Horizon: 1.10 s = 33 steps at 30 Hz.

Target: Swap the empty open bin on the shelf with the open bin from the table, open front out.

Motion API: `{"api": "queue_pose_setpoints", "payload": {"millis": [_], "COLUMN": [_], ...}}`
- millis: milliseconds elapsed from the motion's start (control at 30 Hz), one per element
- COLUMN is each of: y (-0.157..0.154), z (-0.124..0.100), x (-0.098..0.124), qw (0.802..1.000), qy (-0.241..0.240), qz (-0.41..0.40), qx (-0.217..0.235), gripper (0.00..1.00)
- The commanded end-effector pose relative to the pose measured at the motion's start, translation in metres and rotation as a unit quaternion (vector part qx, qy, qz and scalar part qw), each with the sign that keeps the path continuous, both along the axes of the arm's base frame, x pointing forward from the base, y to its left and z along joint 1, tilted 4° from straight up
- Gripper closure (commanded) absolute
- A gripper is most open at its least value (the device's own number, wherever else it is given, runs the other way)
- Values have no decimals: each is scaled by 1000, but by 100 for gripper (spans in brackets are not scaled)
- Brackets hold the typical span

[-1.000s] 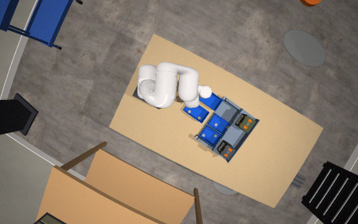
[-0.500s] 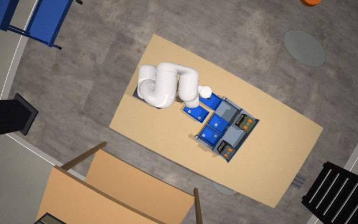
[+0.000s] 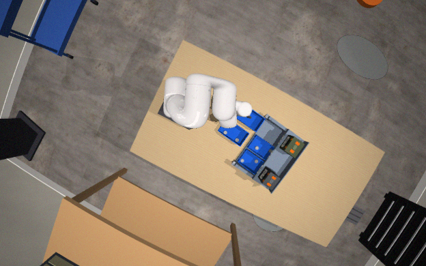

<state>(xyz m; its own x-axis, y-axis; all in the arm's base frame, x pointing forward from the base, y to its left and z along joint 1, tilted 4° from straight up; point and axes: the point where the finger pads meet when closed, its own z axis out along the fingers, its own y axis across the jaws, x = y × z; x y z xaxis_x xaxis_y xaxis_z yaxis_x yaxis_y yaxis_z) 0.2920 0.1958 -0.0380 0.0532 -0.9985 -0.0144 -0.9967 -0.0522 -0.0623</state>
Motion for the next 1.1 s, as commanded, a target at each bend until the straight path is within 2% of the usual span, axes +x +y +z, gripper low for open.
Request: {"api": "queue_pose_setpoints", "payload": {"millis": [0,633,1067], "y": [1,1,0], "z": [1,1,12], "x": [1,1,0], "qw": [1000,1000,1000], "qy": [-1,-1,-1], "qz": [0,0,0], "qx": [1,1,1], "gripper": [5,5,5]}}
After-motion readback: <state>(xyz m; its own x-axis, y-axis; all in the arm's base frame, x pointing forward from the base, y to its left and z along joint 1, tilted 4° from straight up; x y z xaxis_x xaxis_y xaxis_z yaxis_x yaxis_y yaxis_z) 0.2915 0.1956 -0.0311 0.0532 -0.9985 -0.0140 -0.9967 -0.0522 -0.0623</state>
